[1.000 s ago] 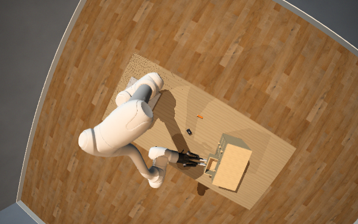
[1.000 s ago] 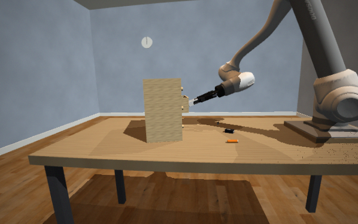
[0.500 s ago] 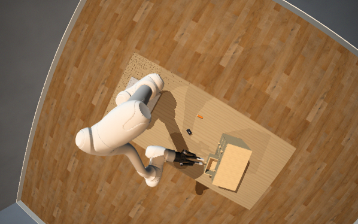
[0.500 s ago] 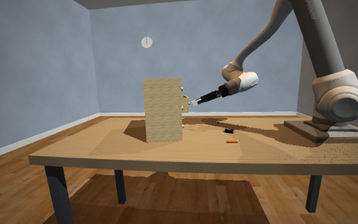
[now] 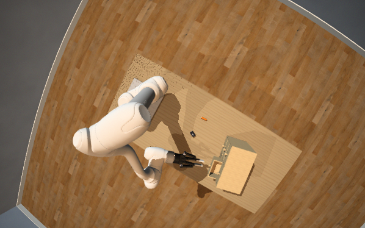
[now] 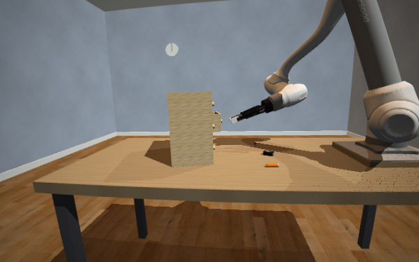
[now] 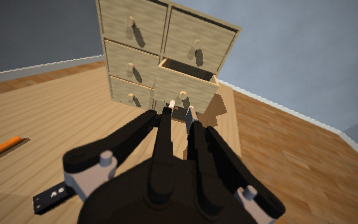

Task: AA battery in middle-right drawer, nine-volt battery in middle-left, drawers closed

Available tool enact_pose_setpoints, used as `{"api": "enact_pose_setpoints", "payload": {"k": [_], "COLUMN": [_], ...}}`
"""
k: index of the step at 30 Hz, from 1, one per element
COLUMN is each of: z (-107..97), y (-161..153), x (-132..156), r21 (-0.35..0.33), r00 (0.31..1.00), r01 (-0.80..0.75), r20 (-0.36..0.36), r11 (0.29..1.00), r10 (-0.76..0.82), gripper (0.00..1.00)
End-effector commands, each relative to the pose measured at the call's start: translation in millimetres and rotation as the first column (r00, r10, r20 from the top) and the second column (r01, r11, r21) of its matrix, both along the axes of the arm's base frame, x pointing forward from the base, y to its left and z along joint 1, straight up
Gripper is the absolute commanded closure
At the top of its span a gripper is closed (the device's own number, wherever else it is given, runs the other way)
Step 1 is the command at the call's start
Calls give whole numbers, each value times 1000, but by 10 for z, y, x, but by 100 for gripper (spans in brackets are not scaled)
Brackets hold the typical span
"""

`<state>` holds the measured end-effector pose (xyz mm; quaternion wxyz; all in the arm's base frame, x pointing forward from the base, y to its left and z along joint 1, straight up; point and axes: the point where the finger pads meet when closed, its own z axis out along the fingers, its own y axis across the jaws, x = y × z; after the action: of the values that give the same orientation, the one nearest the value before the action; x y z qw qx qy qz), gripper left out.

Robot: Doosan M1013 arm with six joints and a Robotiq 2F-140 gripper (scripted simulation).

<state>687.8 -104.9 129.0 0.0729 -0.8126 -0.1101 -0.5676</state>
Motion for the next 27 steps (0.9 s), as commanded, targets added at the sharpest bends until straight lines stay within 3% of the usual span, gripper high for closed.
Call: {"api": "enact_pose_setpoints", "payload": {"k": [1,8,19,27], "z": [76,187,197,241], "y": [-33,-105,-109,-119], "x": [-165,-430,-451,-494], "r21": [0,0,-1,-15], "r00": [1000,1000,1000,998], "r01": [-2,-2,-2,-3], "r20": [2,2,-3,-55], "r11": [1000,1000,1000,1000], "r10": [2,2,2,2], "gripper": [80,80,80,80]}}
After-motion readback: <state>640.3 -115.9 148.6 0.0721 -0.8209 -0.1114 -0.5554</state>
